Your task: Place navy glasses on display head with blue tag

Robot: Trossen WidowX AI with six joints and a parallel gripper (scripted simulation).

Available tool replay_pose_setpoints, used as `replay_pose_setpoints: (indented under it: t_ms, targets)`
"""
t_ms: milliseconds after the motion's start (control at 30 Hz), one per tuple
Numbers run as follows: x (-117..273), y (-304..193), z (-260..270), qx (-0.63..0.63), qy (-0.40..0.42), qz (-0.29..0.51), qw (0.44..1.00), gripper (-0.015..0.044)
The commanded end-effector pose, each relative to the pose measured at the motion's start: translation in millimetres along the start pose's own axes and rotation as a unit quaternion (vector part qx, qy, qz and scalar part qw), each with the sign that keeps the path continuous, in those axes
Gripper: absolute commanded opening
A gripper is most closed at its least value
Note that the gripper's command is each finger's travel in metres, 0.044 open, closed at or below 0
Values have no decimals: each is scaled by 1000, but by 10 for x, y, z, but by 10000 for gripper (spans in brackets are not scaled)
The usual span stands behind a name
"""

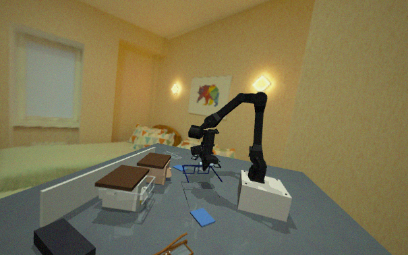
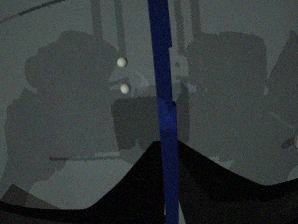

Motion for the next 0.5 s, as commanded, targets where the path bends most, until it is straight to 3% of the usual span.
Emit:
replay_pose_setpoints:
  t_ms: [0, 467]
  targets:
    - [-43, 2, 3, 2, 1, -1, 1000, 0]
    - [-181, 1, 4, 2, 1, -1, 1000, 0]
Point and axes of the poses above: the point midway between the two fingers, 35 mm back from their tips, its own x axis back along the fingers, its own z axis across the jaws, y = z × x, the point moved 2 cm from there along x, back along the fingers, and after that the axes turned 2 degrees about -x, right-handed, at the moved point
